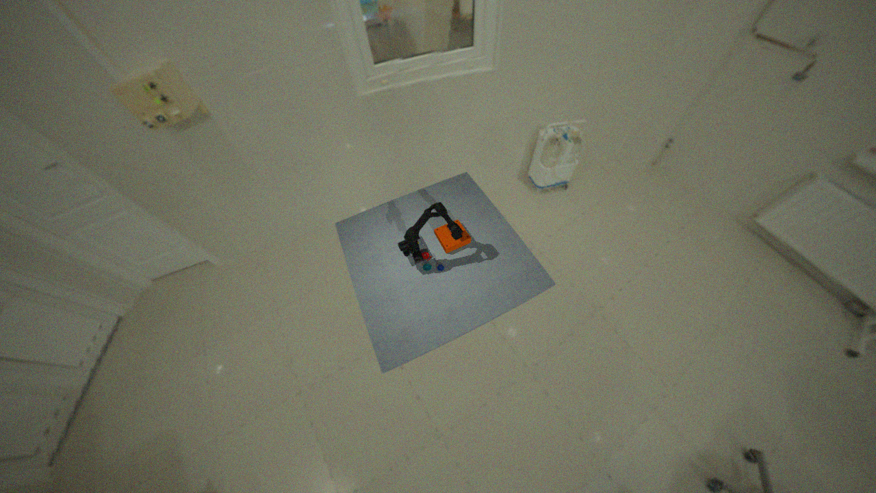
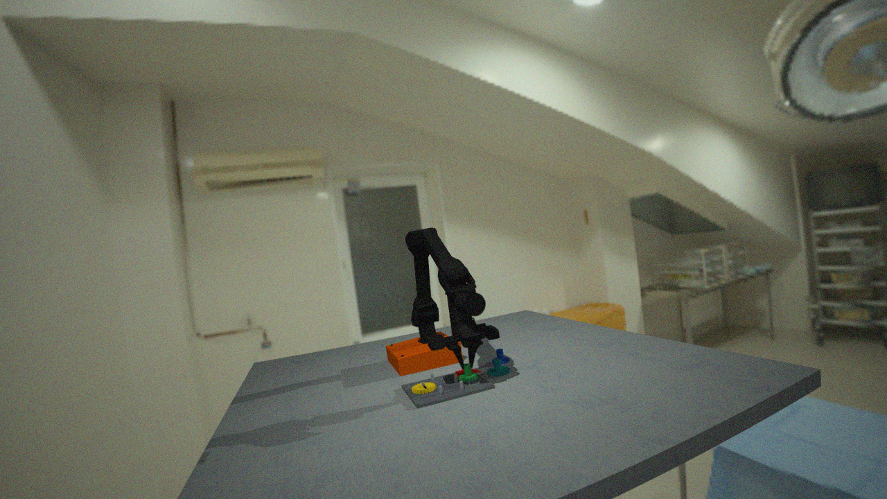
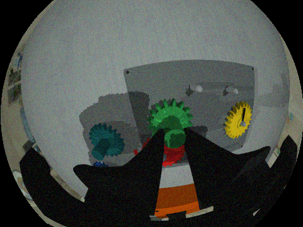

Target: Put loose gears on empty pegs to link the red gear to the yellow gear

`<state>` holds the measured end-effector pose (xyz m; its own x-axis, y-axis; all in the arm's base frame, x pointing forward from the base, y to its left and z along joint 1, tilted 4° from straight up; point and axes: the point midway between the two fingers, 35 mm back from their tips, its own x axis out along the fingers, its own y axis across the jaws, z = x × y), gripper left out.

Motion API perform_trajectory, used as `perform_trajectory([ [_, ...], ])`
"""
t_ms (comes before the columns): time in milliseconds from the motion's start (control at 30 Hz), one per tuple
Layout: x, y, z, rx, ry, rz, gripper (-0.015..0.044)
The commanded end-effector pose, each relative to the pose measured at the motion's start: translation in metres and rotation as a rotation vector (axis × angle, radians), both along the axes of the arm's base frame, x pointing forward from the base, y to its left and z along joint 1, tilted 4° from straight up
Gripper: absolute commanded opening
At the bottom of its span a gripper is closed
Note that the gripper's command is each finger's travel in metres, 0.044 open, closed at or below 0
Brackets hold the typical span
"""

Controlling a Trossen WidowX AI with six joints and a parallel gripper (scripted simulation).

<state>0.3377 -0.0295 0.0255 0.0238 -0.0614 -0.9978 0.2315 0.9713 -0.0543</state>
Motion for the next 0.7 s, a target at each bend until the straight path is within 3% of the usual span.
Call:
perform_trajectory([
  [0,-0.0009,0.0004,-0.0014,0.000,0.001,-0.047,0.0000],
  [400,-0.0024,-0.0007,-0.0022,0.007,-0.017,-0.333,0.0000],
  [667,-0.0007,-0.0003,-0.0026,0.007,-0.016,-0.326,0.0000],
])
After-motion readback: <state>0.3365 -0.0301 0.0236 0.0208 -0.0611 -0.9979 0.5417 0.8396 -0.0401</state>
